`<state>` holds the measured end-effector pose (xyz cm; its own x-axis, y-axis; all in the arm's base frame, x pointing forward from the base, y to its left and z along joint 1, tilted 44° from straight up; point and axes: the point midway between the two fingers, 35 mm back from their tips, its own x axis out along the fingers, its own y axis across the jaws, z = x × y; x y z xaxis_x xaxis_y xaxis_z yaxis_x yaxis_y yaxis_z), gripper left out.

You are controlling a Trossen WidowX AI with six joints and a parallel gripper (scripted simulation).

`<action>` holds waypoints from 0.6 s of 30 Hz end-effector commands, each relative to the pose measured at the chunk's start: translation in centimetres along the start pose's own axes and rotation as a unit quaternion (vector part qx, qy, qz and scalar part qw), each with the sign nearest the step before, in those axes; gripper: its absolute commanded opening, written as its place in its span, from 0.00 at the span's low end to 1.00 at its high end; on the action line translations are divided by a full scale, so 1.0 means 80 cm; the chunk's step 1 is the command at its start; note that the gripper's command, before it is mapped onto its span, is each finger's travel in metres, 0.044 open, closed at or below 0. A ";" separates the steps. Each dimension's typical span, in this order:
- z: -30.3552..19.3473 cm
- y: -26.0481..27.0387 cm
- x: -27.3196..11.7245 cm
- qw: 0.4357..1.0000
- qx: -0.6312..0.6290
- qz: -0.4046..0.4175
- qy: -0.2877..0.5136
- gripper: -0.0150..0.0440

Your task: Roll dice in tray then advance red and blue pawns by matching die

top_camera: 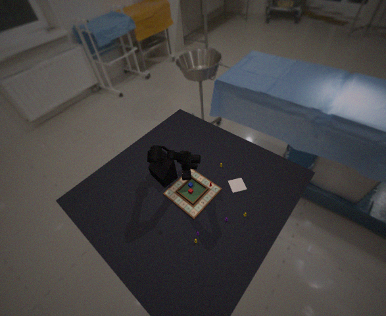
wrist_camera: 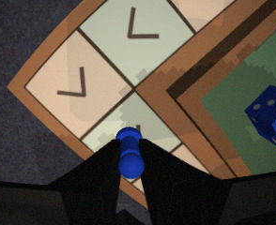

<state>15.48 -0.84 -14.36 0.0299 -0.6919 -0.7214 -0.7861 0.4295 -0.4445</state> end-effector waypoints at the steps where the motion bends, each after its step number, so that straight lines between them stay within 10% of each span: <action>1: 0.003 -0.001 -0.009 1.000 -0.003 0.000 -0.002 0.25; 18: 0.003 -0.002 -0.139 1.000 -0.003 0.002 -0.004 0.25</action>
<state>15.72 5.63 -8.06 0.0305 -0.6872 -0.7258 -0.7958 0.4226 -0.4336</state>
